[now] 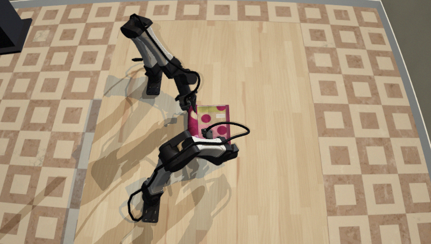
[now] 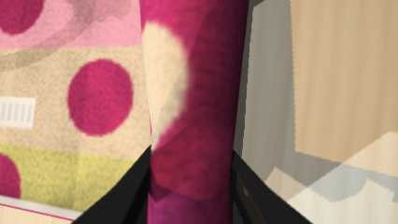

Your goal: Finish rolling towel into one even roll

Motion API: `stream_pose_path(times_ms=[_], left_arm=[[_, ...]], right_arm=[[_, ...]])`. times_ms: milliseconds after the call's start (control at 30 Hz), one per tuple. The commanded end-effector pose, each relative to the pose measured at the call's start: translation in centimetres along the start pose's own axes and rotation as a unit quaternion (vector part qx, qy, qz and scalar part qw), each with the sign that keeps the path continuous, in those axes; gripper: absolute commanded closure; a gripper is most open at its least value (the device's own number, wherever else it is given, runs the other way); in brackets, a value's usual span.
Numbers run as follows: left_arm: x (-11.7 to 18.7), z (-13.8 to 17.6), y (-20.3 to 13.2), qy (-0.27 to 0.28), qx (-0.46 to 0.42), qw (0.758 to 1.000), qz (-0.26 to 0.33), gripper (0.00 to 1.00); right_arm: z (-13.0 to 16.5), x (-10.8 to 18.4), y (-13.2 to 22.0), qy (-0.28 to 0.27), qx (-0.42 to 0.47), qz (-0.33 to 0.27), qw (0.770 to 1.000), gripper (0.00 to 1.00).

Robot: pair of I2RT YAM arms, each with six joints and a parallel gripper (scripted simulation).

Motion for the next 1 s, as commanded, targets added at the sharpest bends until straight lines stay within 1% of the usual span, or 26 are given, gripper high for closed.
stream_pose_path(times_ms=[0, 33, 100, 233, 367, 600, 667, 833, 967], left_arm=[[-0.1, -0.5, 0.4, -0.004, -0.005, 1.000, -0.008, 0.69], [-0.1, -0.5, 0.4, -0.004, -0.005, 1.000, -0.008, 0.69], [-0.1, -0.5, 0.4, -0.004, -0.005, 1.000, -0.008, 0.69], [-0.1, -0.5, 0.4, -0.004, -0.005, 1.000, -0.008, 0.69], [-0.1, -0.5, 0.5, -0.005, 0.001, 1.000, -0.001, 0.69], [0.0, -0.5, 0.8, -0.009, 0.034, 0.999, 0.039, 0.69], [0.0, -0.5, 0.8, -0.009, 0.034, 0.999, 0.039, 0.69], [0.1, -0.5, 1.1, -0.014, 0.071, 0.994, 0.084, 0.69], [0.1, -0.5, 1.4, -0.018, 0.106, 0.986, 0.126, 0.69]], right_arm=[[-0.7, 0.7, 0.0, -0.004, 0.013, 0.009, 1.000, 0.34], [-0.7, 0.7, 0.1, -0.004, 0.013, 0.009, 1.000, 0.31], [-0.7, 0.7, 0.1, -0.004, 0.013, 0.009, 1.000, 0.31], [-0.8, 0.9, 0.3, -0.004, 0.013, 0.009, 1.000, 0.15], [-0.8, 1.7, 0.3, -0.004, 0.013, 0.009, 1.000, 0.15], [-0.8, 5.5, 0.4, -0.004, 0.013, 0.009, 1.000, 0.15], [-0.8, 5.5, 0.4, -0.004, 0.013, 0.009, 1.000, 0.15], [-0.7, 7.6, 0.4, -0.004, 0.013, 0.009, 1.000, 0.15], [-0.7, 7.8, 0.5, -0.005, 0.017, 0.014, 1.000, 0.14]])
Point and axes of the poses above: on each arm, the point where the finger pads meet when closed, its own x axis back along the fingers, its own y axis across the jaws, z = x × y, the point moved 3 cm from there along x, back along the fingers, and after that the axes turned 7 degrees about -x, right-handed, at the moved point
